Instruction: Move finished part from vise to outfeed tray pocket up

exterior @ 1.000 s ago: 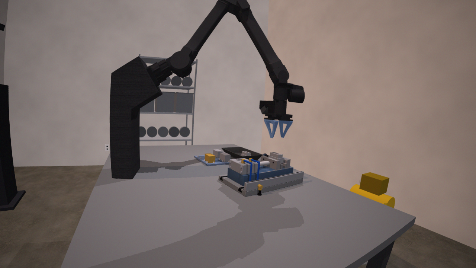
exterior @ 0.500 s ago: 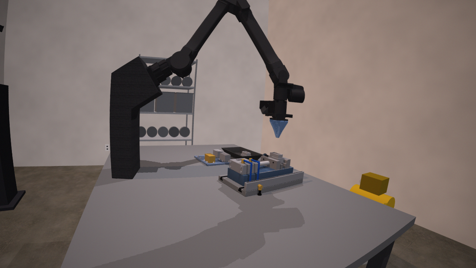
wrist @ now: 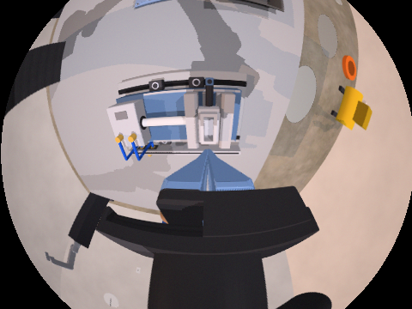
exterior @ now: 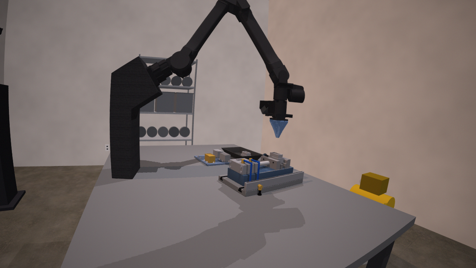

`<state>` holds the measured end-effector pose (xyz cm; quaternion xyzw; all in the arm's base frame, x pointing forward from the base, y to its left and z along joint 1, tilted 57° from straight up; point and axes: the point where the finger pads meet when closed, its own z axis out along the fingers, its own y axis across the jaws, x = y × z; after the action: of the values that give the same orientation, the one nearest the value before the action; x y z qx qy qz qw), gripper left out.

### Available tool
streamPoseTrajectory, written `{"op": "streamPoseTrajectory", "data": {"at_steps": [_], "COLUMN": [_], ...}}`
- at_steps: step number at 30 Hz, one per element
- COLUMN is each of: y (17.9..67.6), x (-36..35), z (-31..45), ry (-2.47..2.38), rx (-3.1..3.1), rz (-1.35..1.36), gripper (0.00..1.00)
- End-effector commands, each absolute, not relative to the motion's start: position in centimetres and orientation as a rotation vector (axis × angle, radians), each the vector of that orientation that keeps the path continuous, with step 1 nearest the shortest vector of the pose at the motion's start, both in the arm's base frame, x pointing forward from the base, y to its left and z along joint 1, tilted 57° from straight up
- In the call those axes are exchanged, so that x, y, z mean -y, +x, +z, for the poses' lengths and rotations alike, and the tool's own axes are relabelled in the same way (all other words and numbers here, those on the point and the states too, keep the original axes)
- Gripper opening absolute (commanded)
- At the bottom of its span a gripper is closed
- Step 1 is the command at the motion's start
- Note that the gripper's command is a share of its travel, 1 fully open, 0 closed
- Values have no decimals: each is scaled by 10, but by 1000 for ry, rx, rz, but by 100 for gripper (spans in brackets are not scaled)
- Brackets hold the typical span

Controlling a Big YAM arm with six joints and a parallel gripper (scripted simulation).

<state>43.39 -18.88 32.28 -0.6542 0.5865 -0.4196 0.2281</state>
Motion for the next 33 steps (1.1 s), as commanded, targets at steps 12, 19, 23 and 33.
{"op": "streamPoseTrajectory", "data": {"at_steps": [12, 19, 23, 33], "y": [433, 433, 433, 433], "x": [191, 191, 191, 191], "z": [343, 343, 343, 343], "ry": [-1794, -1794, -1794, -1794], "rx": [-1588, -1588, -1588, -1588], "rz": [-1201, -1201, -1201, -1201], "gripper": [64, 64, 64, 64]}}
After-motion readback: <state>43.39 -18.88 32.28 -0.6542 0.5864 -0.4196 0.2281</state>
